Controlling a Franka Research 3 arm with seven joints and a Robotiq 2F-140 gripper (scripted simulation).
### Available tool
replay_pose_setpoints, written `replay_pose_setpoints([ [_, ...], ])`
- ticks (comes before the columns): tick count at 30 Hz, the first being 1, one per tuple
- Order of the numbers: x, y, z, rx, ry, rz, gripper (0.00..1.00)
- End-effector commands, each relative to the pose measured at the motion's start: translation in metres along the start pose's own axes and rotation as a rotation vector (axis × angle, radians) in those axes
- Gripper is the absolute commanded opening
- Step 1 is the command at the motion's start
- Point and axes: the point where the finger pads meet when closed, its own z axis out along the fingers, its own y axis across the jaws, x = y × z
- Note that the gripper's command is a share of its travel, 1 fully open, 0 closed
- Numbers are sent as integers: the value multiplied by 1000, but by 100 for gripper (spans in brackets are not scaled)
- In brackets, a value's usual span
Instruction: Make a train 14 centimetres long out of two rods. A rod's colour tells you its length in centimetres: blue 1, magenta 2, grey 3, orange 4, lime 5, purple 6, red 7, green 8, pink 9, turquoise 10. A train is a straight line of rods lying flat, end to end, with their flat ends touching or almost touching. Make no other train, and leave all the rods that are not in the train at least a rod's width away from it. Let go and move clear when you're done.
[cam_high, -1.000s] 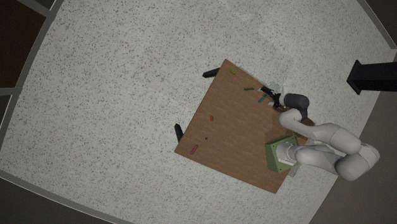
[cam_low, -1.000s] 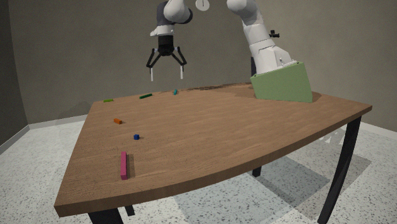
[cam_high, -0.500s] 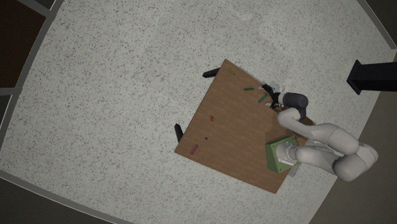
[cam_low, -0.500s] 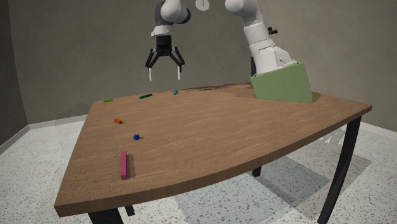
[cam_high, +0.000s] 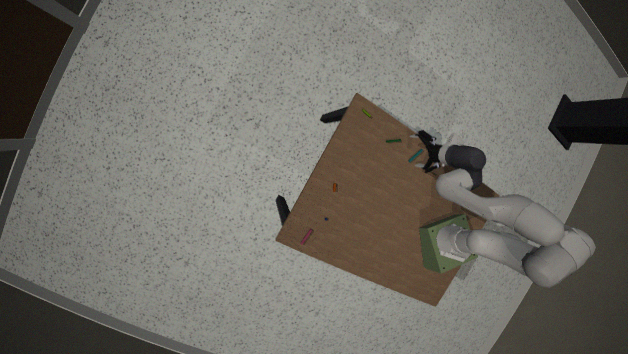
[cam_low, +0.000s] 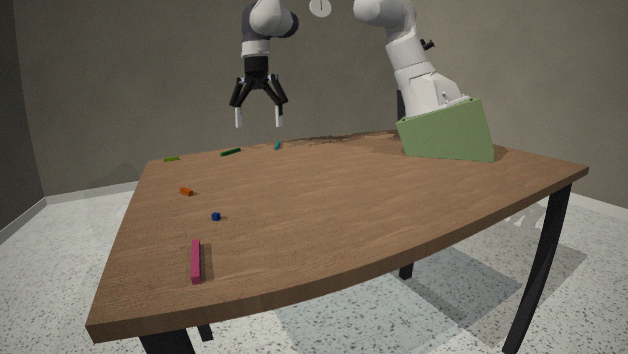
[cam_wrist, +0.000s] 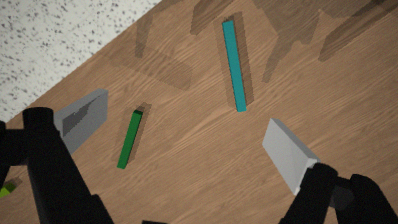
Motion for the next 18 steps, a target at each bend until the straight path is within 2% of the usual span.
replay_pose_setpoints([
  [1,-2,-2,-1,-6,22,166,100],
  [18,-10,-10,-1,-2,24,450,100],
])
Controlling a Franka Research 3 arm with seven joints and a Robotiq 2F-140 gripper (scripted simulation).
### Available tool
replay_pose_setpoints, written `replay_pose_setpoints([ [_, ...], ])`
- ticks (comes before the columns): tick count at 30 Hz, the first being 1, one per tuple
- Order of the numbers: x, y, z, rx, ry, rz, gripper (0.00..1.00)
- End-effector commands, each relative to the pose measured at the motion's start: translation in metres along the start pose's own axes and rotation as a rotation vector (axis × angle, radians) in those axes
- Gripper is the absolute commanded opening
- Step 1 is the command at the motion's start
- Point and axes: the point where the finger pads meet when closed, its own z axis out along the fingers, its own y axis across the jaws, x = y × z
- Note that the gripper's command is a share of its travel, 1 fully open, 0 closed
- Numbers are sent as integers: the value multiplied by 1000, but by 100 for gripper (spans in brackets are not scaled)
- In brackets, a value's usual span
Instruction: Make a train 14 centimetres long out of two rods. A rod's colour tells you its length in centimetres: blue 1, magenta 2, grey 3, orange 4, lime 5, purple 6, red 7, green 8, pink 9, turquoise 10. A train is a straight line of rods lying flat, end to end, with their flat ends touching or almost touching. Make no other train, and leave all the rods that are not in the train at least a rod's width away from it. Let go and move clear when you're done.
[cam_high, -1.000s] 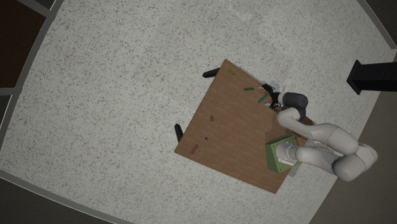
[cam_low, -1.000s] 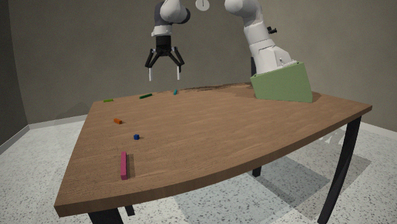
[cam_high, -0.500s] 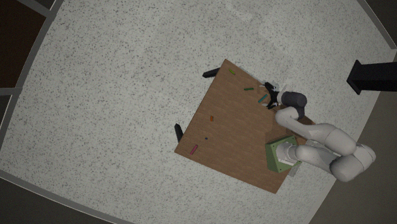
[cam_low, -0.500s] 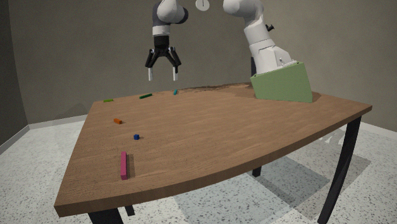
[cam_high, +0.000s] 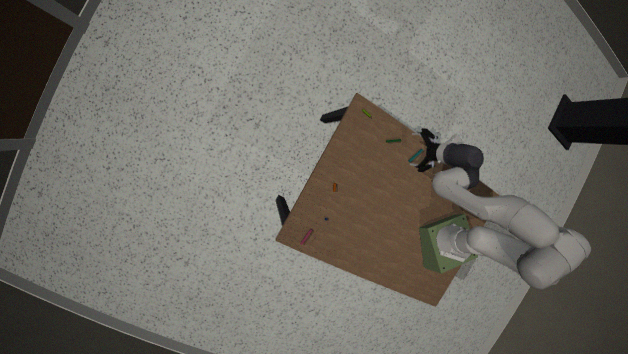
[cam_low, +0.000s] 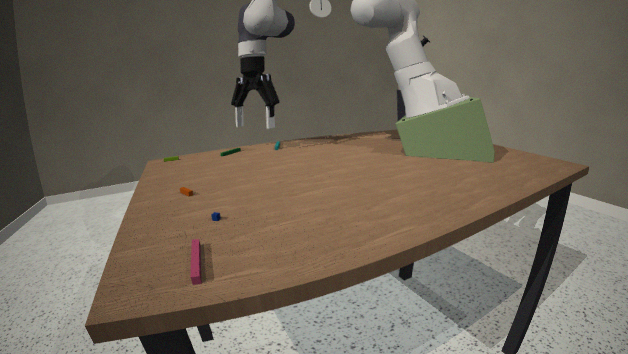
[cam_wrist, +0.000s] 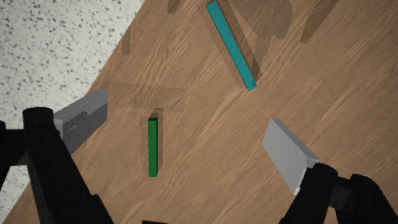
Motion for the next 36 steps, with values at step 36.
replay_pose_setpoints([
  [36,-25,-11,0,5,22,783,100],
])
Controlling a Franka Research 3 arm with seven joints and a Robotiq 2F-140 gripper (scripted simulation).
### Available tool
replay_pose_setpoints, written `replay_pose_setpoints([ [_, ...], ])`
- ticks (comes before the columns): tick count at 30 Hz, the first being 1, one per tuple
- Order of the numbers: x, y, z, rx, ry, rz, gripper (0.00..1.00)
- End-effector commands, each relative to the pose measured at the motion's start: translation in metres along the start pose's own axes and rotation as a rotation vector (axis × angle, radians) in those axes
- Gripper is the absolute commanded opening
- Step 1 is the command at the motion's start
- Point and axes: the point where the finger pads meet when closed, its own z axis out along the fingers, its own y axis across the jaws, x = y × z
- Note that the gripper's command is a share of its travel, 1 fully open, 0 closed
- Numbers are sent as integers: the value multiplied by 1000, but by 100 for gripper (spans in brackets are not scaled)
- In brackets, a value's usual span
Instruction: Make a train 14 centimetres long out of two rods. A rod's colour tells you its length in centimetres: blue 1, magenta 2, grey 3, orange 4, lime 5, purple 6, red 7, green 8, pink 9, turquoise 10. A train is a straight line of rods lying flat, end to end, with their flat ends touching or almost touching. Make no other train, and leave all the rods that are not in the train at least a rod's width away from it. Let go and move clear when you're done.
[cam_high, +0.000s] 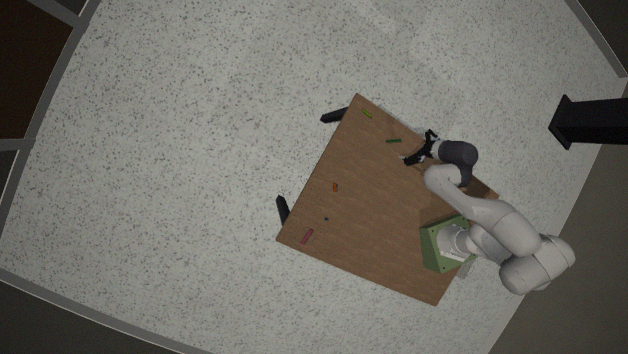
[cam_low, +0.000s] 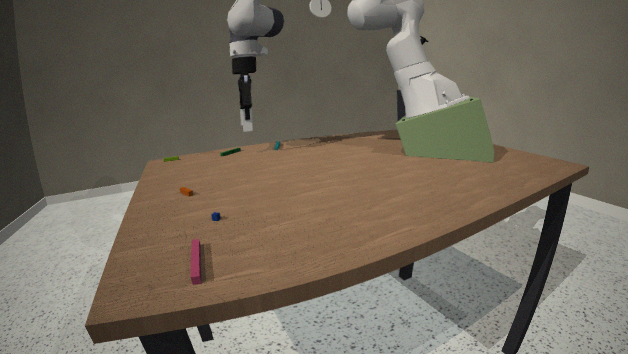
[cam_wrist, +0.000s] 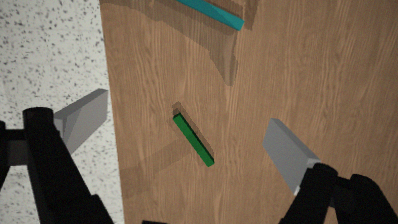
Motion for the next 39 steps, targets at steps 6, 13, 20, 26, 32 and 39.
replay_pose_setpoints([
  [6,-6,5,0,-3,17,260,100],
  [13,-10,6,0,-2,17,383,100],
  [20,-16,7,0,-1,17,513,100],
  [26,-20,9,0,-1,17,622,100],
  [32,-24,10,0,0,17,723,100],
  [39,-29,12,0,1,17,845,100],
])
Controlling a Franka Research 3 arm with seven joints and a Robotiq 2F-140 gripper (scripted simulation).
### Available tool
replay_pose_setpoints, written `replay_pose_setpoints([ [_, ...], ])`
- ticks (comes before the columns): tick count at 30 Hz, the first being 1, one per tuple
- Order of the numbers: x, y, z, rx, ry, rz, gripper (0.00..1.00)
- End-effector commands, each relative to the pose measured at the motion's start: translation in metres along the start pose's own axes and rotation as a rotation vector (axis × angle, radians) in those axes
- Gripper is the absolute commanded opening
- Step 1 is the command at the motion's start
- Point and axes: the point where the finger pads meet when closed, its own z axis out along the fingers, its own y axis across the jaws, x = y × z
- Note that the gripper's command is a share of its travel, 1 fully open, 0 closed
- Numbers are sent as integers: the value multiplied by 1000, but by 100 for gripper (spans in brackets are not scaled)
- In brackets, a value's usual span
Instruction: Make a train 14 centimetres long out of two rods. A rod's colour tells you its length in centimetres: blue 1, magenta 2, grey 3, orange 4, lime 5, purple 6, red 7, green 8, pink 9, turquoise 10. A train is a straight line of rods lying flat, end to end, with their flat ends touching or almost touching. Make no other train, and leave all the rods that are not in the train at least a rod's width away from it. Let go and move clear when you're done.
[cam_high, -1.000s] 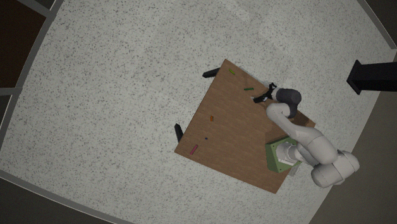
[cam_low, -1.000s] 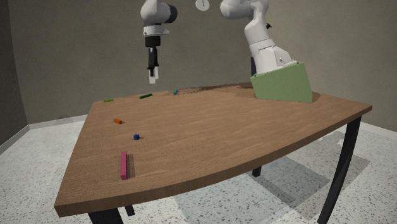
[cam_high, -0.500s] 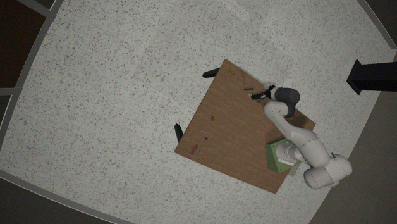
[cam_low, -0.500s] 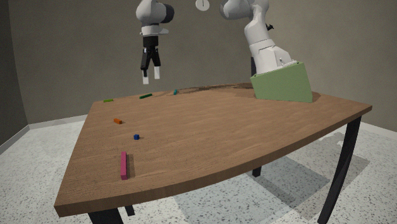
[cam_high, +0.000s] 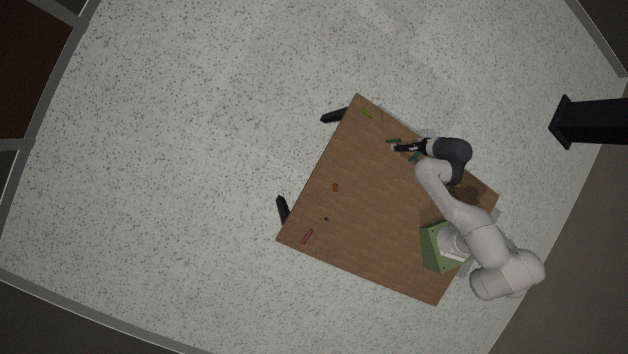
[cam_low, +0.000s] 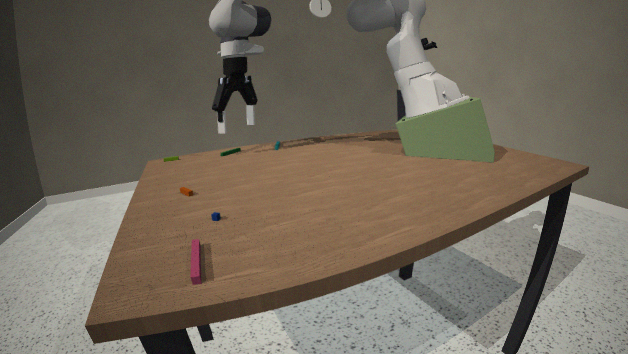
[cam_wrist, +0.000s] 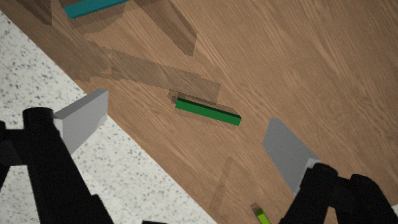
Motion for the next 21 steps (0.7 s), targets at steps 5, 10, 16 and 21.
replay_pose_setpoints([
  [5,2,8,1,1,21,235,100],
  [10,0,11,1,1,21,314,100],
  [16,-2,15,1,2,21,414,100],
  [21,-4,18,1,2,21,497,100],
])
